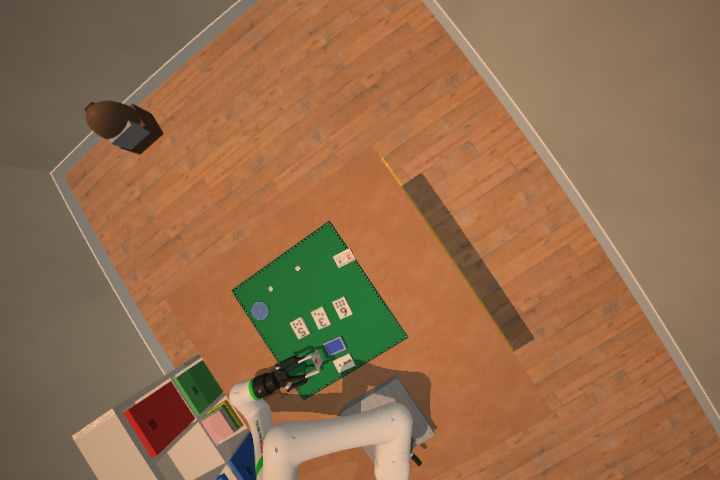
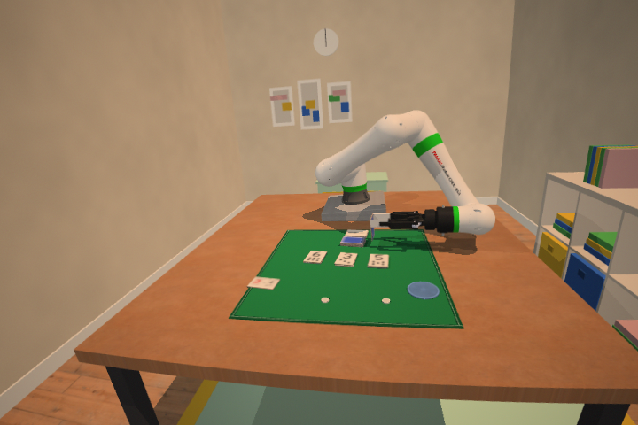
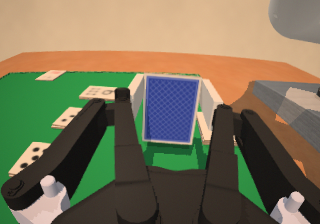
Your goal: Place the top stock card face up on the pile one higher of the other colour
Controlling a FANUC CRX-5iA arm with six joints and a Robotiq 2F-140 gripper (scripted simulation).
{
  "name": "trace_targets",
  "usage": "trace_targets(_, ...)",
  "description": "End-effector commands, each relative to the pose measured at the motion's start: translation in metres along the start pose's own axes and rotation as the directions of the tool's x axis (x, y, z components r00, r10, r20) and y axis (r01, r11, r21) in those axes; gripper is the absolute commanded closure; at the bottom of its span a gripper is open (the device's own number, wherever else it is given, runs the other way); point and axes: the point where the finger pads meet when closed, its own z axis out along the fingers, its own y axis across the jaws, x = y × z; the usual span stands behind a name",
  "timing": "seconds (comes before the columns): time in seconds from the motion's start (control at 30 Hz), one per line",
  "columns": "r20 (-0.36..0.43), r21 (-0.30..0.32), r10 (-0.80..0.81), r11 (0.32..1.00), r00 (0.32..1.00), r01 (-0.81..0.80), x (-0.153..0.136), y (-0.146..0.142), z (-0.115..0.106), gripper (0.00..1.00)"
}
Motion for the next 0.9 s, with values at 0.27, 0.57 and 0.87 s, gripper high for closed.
trace_targets(0.27, 0.0, 0.0, 0.0, 1.0, 1.0, 0.0, -0.001, 0.0, 0.0, 0.58)
trace_targets(0.57, 0.0, 0.0, 0.0, 1.0, 1.0, 0.0, -0.008, 0.0, 0.002, 0.58)
trace_targets(0.87, 0.0, 0.0, 0.0, 1.0, 1.0, 0.0, -0.017, 0.0, 0.003, 0.58)
